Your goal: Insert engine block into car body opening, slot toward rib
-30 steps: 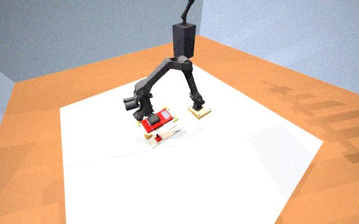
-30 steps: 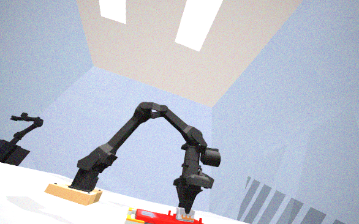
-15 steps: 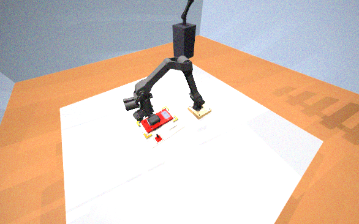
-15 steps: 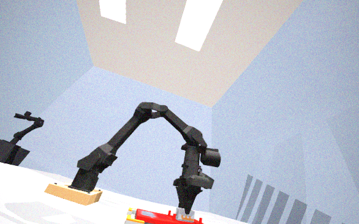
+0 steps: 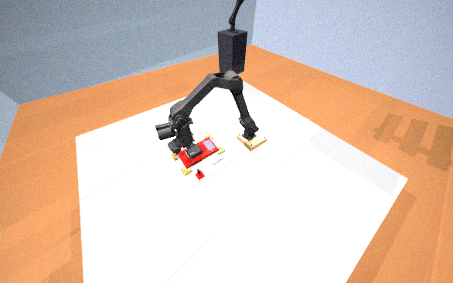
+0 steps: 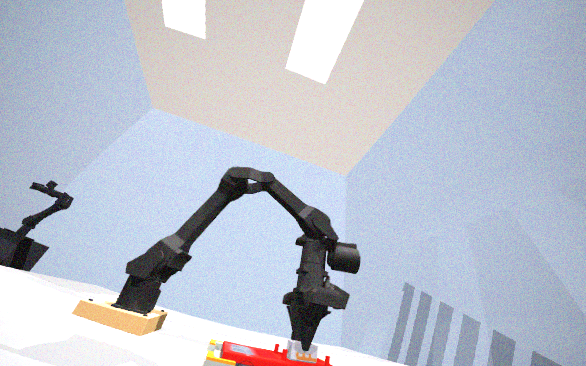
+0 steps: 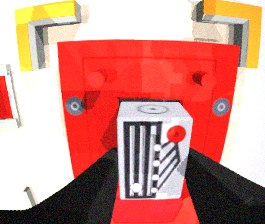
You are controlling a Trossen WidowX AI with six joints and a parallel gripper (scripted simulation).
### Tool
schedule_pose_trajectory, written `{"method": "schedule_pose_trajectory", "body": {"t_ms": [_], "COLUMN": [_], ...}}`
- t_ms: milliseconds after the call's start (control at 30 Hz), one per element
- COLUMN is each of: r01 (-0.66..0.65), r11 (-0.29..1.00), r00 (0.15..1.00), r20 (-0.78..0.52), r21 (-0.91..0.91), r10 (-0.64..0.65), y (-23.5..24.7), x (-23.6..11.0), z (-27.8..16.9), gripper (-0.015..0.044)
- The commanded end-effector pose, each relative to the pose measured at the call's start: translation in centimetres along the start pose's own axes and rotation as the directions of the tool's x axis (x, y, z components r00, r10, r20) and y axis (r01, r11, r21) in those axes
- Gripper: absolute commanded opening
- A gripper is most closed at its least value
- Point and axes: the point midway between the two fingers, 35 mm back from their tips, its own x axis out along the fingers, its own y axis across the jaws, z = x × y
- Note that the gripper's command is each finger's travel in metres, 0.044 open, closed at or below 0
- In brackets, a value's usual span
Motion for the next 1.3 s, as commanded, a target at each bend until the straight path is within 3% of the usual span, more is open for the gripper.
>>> {"method": "schedule_pose_trajectory", "body": {"t_ms": [0, 633, 1000, 1267], "r01": [0.005, 0.005, 0.0, 0.0], "r11": [1.0, 1.0, 1.0, 1.0], "r00": [1.0, 1.0, 1.0, 1.0], "r20": [-0.002, -0.002, 0.0, 0.0], "r21": [-0.004, -0.004, 0.0, 0.0], "r10": [-0.005, -0.005, 0.0, 0.0], "y": [-0.08, -0.07, 0.0, 0.0], "x": [0.1, 0.24, 0.15, 0.15], "z": [-0.02, -0.02, 0.0, 0.0], "gripper": [0.016, 0.016, 0.044, 0.044]}}
